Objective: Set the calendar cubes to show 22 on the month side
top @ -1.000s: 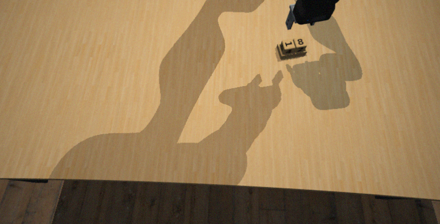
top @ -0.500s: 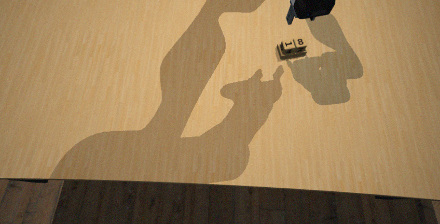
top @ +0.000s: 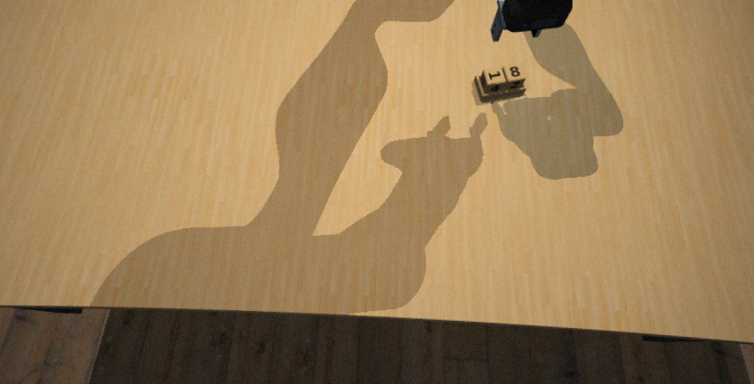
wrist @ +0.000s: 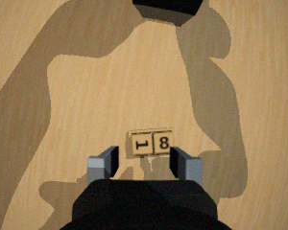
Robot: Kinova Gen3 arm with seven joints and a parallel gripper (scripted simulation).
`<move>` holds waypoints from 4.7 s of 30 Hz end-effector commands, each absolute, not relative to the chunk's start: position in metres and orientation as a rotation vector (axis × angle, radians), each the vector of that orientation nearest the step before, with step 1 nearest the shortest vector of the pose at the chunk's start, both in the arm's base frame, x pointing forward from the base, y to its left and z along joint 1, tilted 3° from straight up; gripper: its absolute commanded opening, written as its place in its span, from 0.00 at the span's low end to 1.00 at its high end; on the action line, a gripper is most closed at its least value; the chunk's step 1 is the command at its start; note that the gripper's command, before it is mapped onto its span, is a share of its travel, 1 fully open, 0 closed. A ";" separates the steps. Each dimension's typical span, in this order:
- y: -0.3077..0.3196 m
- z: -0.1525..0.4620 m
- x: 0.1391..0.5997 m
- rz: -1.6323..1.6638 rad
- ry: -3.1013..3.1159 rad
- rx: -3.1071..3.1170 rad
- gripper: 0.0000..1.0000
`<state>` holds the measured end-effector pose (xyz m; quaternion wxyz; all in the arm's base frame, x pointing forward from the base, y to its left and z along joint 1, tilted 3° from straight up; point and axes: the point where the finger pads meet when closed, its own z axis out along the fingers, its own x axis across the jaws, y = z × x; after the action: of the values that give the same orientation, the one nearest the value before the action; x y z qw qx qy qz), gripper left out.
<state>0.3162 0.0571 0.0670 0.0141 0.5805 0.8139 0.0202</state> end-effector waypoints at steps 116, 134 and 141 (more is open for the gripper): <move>0.056 -0.010 0.320 0.080 0.644 3.071 0.90; 0.055 -0.029 0.322 0.080 0.641 3.068 0.90; 0.055 -0.031 0.321 0.076 0.642 3.069 0.90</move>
<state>0.3237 0.0557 -0.0289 0.0027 0.9787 0.2037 0.0267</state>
